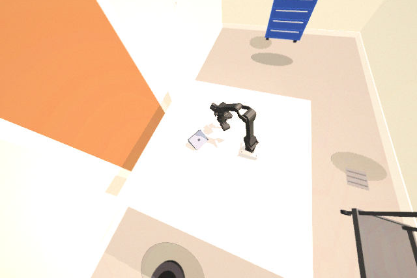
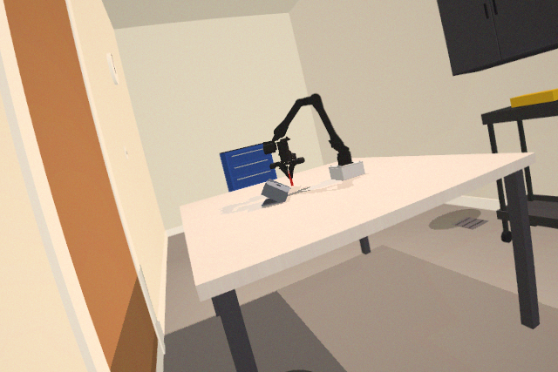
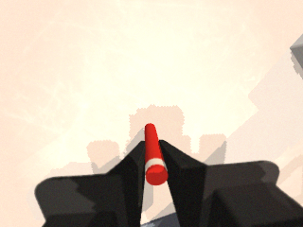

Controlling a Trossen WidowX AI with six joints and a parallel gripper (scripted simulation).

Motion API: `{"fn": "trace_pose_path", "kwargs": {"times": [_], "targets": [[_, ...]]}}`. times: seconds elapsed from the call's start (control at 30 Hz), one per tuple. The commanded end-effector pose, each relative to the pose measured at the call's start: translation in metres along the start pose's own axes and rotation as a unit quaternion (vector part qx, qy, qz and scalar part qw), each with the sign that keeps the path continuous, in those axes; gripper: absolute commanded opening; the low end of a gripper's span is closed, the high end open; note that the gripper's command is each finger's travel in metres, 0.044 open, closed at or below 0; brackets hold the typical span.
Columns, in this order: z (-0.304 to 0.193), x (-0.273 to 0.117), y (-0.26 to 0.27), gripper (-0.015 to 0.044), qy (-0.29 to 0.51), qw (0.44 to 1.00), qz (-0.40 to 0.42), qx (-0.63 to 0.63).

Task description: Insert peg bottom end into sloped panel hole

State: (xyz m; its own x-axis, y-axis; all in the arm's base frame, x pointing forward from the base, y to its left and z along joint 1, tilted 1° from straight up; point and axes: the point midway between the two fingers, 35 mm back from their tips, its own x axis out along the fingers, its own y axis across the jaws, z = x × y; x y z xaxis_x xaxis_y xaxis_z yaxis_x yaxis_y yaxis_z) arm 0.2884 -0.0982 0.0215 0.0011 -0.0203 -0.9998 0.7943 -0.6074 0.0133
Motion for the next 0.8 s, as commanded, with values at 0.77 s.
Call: {"fn": "trace_pose_path", "kwargs": {"times": [0.77], "targets": [[-0.008,-0.07,0.002,0.0,-0.002,1.0,0.011,-0.007]]}}
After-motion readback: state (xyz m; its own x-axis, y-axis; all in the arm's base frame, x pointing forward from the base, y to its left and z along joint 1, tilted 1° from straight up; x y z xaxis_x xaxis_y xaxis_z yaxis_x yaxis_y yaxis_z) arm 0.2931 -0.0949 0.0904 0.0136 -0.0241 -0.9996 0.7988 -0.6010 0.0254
